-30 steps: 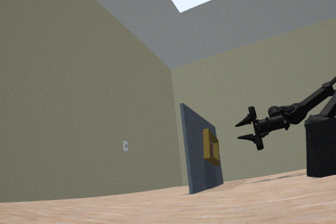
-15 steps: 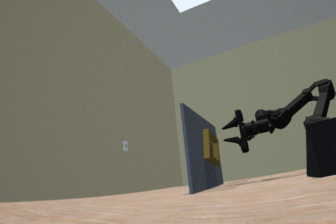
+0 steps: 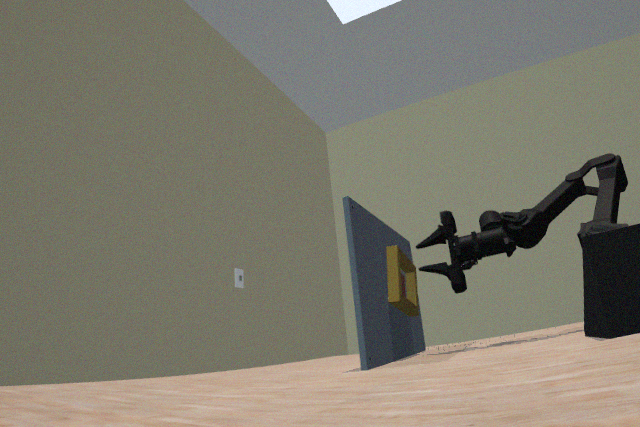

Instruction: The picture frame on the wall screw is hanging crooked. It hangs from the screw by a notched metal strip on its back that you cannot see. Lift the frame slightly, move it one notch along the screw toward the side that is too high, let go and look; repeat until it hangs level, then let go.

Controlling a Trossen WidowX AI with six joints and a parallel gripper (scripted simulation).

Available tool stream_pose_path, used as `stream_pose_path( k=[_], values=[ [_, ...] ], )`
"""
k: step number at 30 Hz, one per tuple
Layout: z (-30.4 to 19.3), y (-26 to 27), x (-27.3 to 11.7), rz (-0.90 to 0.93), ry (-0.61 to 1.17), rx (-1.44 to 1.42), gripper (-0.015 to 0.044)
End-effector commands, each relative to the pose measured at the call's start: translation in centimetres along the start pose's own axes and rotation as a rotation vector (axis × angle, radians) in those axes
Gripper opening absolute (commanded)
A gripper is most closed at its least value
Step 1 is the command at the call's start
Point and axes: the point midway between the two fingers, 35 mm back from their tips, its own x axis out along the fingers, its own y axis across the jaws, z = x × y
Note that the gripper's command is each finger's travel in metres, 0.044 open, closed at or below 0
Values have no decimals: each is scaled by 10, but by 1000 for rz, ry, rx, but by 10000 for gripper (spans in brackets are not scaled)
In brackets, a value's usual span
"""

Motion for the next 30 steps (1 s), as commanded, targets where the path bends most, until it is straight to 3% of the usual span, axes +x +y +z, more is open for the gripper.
stream_pose_path(
  k=[1,30],
  values=[
    [1,0,1,-1,-5,-3,260],
    [1,0,40,1,-6,-3,260]
  ],
)
